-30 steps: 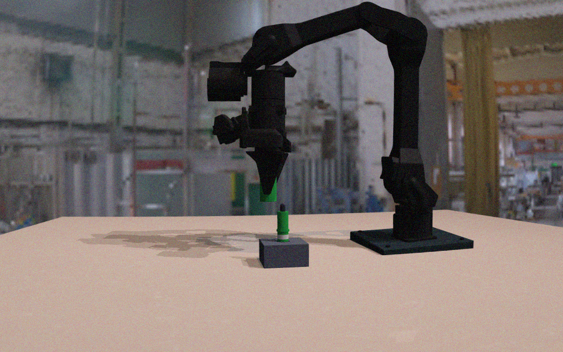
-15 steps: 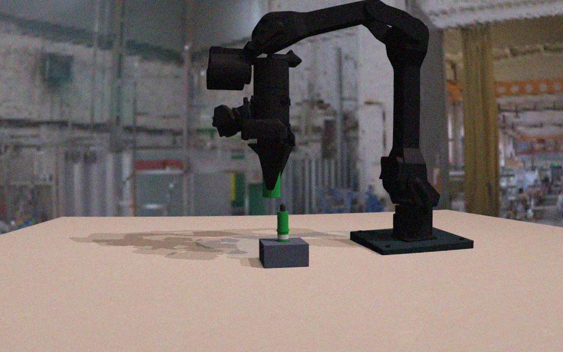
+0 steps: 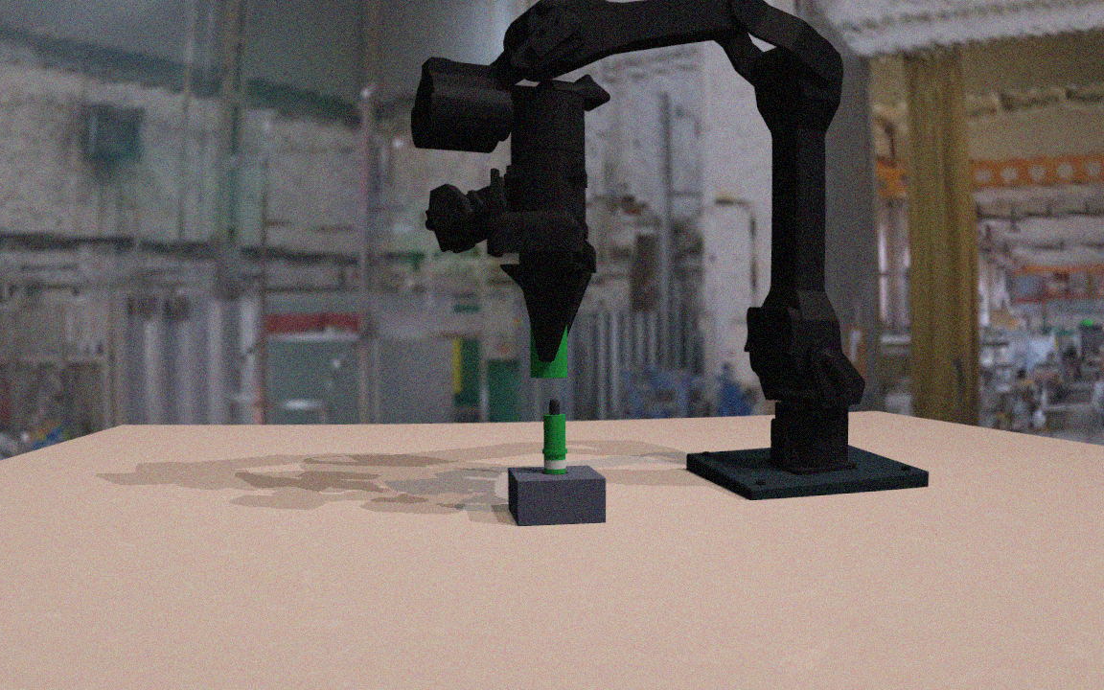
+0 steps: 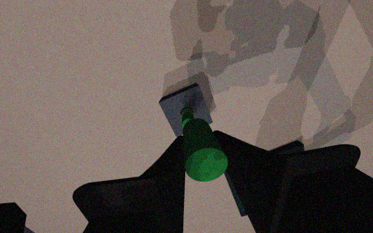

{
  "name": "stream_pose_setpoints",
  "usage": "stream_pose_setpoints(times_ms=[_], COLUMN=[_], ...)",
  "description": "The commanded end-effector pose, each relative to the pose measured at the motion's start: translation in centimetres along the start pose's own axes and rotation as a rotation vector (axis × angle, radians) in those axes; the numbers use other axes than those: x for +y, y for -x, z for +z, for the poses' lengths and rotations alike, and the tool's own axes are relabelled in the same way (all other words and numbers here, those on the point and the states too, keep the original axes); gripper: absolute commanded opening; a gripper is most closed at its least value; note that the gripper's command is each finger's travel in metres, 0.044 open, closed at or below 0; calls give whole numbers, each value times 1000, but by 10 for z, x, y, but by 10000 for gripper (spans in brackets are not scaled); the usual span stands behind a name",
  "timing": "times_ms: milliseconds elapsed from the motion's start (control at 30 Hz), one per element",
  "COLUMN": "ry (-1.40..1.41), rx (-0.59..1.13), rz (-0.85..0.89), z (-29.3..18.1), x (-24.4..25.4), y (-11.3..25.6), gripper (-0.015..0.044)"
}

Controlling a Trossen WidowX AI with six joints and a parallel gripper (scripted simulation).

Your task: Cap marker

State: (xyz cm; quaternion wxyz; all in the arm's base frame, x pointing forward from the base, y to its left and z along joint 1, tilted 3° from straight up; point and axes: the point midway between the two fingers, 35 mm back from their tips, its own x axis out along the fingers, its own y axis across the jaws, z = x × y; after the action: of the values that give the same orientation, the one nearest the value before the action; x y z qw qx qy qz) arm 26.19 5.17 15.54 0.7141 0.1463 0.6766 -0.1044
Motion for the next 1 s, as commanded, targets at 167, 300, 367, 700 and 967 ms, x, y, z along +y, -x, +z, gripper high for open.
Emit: stream_pose_setpoints(times_ms=[167, 300, 367, 700, 967], ry=[-4, -4, -4, -4, -4], rx=[1, 1, 1, 1, 1], rz=[-3, -3, -3, -3, -3], z=[-5, -5, -5, -4, -4], x=[7, 7, 7, 7, 7], y=[0, -4, -5, -19, -33], gripper=[0, 0, 0, 0, 0])
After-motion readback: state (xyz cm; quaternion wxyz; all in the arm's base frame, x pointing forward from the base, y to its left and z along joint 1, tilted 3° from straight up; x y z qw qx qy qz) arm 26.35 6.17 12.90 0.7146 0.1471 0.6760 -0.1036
